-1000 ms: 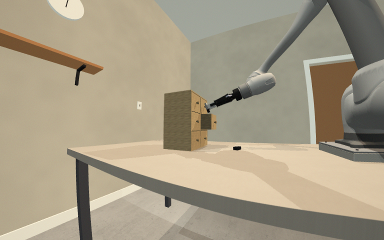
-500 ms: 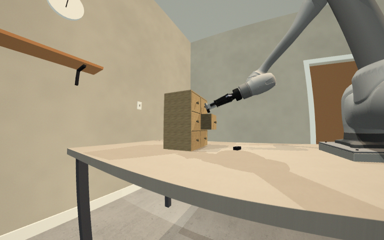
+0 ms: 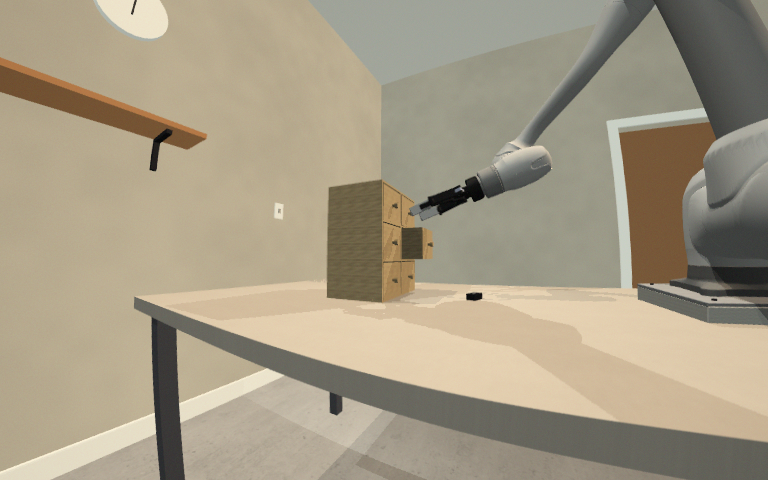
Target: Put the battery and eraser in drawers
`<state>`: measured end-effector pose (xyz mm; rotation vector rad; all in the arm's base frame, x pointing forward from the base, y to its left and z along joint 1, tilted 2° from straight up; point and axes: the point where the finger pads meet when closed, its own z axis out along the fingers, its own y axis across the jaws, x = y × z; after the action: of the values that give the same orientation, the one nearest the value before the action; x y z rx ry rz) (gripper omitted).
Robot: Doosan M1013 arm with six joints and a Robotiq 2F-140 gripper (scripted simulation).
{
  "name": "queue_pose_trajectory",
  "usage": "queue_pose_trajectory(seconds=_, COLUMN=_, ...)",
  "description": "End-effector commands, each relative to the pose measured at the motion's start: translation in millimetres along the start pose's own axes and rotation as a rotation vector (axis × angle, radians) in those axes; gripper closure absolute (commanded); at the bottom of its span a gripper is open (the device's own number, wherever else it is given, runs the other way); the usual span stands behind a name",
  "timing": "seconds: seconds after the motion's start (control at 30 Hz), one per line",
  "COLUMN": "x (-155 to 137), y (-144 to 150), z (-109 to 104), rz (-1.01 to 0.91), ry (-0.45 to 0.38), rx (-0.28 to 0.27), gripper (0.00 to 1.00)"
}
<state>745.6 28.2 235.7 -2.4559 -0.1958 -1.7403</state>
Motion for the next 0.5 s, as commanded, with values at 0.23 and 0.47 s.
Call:
queue_pose_trajectory(seconds=0.23, x=-0.1, y=0.0, z=-0.8, rz=0.0, ry=0.0, rx=0.0, gripper=0.0)
queue_pose_trajectory(seconds=0.47, x=-2.1, y=0.0, z=-7.2, rz=0.0, ry=0.0, rx=0.0, gripper=0.0)
